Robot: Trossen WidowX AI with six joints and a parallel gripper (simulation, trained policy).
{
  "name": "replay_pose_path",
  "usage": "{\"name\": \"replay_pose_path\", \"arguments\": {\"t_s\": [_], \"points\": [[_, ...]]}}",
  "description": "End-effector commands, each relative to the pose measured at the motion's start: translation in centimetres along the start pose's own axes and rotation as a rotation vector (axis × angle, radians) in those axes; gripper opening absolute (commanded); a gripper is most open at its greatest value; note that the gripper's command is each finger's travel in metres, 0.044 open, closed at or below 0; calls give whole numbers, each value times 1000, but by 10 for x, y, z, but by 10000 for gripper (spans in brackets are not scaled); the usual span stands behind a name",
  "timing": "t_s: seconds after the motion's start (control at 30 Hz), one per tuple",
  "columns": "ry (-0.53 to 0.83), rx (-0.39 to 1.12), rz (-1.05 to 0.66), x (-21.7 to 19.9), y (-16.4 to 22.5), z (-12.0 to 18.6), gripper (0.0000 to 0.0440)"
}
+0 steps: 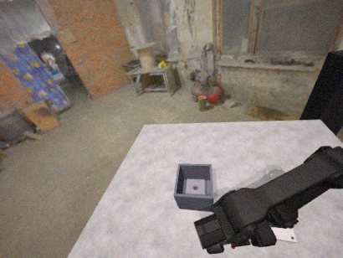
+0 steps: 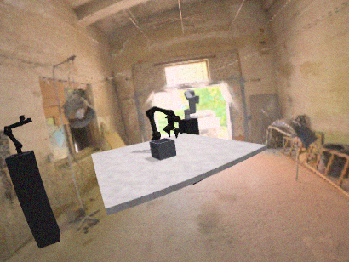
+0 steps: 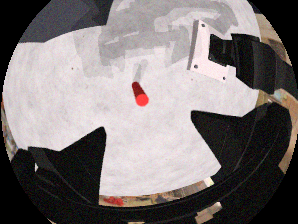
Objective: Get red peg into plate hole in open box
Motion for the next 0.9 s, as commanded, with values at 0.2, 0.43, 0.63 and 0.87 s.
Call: {"name": "replay_pose_path", "arguments": {"t_s": [0.2,0.43,0.63,0.87], "points": [[47,-9,4,-5,-10,-31,431],[53,-18,1,-5,-15,-49,423],[50,-29,8,-4,-17,-62,381],[36,-38,29,3,-18,-68,232]]}}
Point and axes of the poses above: the point midway between the two fingers, 35 mm back from their tips, its own z axis back along the fingers, its own x axis across the jaws, y = z × x, the point moved 2 cm from there along z, back along the fingers, and after that the axes turned 8 degrees about -z, right-handed, at the moved point
